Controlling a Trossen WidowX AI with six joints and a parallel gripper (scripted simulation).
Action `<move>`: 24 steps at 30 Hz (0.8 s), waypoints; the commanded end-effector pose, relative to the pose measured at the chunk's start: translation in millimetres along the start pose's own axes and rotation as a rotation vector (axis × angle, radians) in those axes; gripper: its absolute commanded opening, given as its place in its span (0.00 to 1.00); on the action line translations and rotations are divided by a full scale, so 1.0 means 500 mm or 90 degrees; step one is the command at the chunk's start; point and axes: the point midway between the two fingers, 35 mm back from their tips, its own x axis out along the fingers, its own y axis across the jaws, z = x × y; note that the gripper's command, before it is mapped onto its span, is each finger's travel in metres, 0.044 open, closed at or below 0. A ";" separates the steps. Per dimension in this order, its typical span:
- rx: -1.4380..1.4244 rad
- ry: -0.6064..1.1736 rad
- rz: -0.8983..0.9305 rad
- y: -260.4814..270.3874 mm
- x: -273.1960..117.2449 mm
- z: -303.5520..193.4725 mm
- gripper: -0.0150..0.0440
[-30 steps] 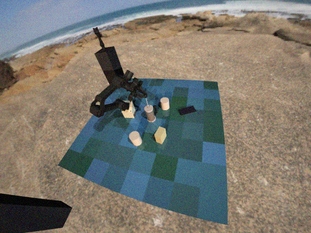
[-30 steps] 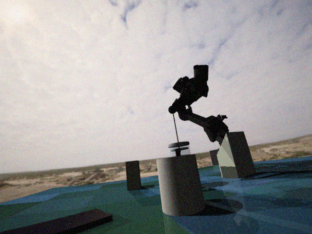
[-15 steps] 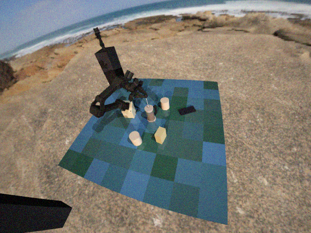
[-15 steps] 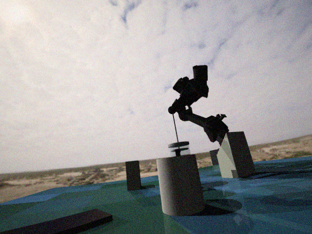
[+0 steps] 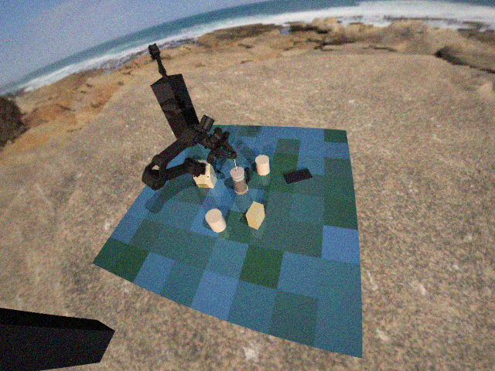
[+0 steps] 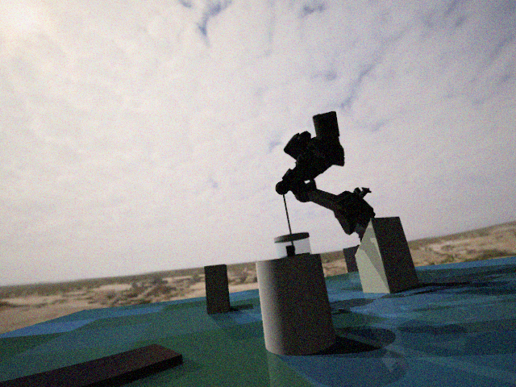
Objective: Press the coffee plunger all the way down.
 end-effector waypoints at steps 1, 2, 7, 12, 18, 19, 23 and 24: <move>0.001 0.017 0.011 0.008 0.012 -0.029 0.47; 0.001 0.018 0.011 0.009 0.014 -0.031 0.47; 0.001 0.019 0.013 0.012 0.023 -0.045 0.47; 0.002 0.020 0.014 0.015 0.033 -0.058 0.47; 0.002 0.020 0.015 0.017 0.044 -0.074 0.47; 0.002 0.020 0.015 0.018 0.046 -0.077 0.47; 0.002 0.019 0.015 0.019 0.054 -0.088 0.47; 0.002 0.019 0.015 0.019 0.056 -0.090 0.47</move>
